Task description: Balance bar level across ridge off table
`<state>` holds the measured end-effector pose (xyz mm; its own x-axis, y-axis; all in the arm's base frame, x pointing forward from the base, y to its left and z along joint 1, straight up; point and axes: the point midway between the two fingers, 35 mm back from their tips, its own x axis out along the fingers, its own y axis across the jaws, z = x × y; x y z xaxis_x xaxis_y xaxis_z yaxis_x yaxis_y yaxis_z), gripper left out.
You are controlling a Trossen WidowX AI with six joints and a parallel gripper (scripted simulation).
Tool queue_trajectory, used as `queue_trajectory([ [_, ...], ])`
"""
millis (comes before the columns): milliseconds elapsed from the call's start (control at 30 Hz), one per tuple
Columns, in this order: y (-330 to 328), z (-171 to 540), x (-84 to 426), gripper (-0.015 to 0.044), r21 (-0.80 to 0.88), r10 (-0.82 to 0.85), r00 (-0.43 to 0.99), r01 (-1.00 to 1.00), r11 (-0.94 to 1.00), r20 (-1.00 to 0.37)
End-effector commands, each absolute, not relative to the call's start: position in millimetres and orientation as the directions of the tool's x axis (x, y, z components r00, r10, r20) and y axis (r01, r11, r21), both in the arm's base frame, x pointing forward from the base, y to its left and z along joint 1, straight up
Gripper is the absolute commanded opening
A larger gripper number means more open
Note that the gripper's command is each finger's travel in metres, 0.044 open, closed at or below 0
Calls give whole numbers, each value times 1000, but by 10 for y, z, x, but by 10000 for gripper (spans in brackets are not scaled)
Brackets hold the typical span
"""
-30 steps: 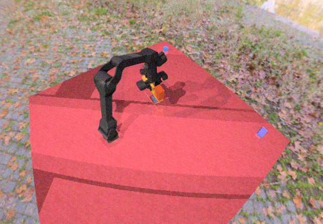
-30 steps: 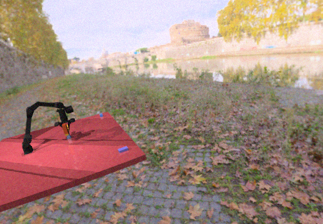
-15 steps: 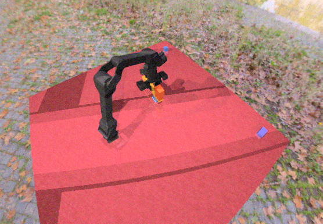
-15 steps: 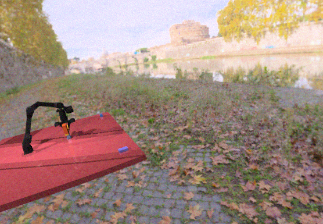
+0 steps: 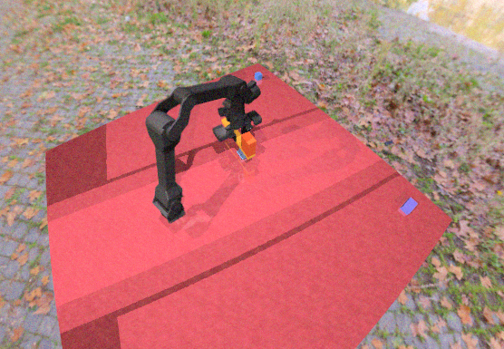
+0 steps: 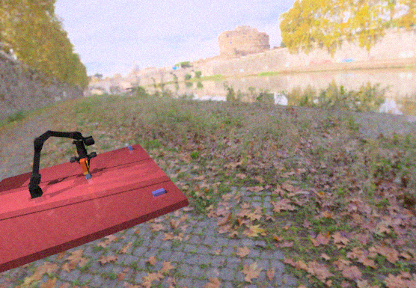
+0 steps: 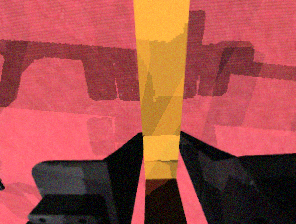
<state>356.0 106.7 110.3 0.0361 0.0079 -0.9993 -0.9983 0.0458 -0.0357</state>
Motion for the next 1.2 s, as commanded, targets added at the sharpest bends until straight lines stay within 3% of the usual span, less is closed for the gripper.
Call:
queue_trajectory([
  [0,1073,1091,3564,0,-37,11,37,-998,45,-999],
  [1167,1078,1061,3563,0,-37,11,37,-998,45,-999],
])
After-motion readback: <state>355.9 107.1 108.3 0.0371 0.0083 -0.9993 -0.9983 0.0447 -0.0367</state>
